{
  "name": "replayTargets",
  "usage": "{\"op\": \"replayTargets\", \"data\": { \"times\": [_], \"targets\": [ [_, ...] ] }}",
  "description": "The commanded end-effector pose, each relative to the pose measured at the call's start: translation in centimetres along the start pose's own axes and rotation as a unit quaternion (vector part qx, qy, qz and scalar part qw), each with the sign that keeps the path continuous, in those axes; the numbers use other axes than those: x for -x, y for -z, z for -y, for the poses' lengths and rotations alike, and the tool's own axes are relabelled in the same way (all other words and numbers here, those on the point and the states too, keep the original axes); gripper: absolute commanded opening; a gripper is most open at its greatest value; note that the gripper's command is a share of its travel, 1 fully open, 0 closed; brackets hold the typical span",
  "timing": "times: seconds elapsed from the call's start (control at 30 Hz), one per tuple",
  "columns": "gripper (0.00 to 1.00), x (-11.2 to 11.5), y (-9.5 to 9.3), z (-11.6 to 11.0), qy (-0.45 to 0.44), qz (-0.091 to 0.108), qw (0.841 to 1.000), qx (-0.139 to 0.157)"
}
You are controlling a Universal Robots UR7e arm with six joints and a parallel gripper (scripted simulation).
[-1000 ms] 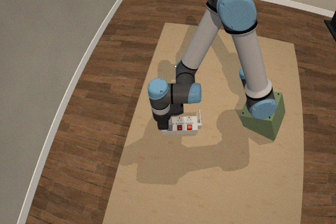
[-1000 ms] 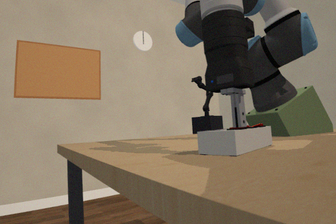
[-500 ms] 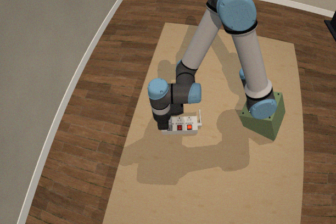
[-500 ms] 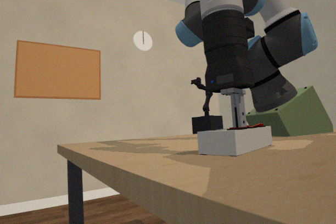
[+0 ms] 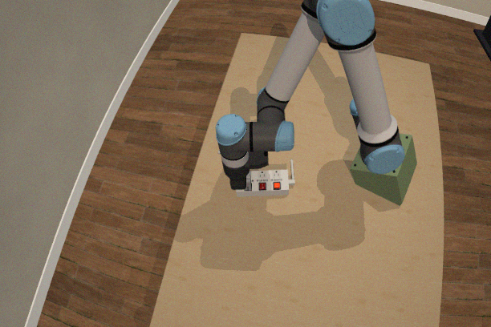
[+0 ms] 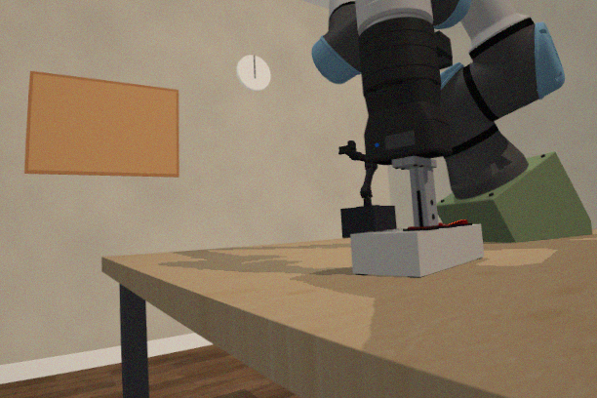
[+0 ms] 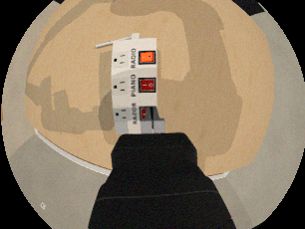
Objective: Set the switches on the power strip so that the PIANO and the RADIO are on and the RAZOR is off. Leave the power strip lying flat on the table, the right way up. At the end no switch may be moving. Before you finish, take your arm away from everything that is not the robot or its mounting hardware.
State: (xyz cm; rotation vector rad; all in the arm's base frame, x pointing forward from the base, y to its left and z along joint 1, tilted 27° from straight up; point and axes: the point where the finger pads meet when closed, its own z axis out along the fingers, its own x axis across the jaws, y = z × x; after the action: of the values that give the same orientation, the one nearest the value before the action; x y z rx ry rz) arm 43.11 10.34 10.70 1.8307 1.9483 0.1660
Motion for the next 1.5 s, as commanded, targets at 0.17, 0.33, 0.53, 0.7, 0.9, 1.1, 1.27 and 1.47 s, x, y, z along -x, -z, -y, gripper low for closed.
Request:
{"op": "replayTargets", "data": {
  "times": [0.17, 0.33, 0.53, 0.7, 0.9, 1.1, 1.27, 1.47],
  "targets": [
    [0.0, 0.0, -0.1, 0.0, -0.001, 0.0, 1.0, -0.001],
    [0.0, 0.0, 0.7, 0.0, -0.001, 0.0, 1.0, -0.001],
    [0.0, 0.0, 2.4, 0.0, -0.001, 0.0, 1.0, -0.001],
    [0.0, 0.0, 3.2, 0.0, -0.001, 0.0, 1.0, -0.001],
    [0.0, 0.0, 3.8, 0.0, -0.001, 0.0, 1.0, -0.001],
    [0.0, 0.0, 3.9, 0.0, -0.001, 0.0, 1.0, -0.001],
    [0.0, 0.0, 3.9, 0.0, -0.001, 0.0, 1.0, -0.001],
    [0.0, 0.0, 3.9, 0.0, -0.001, 0.0, 1.0, -0.001]
  ]
}}
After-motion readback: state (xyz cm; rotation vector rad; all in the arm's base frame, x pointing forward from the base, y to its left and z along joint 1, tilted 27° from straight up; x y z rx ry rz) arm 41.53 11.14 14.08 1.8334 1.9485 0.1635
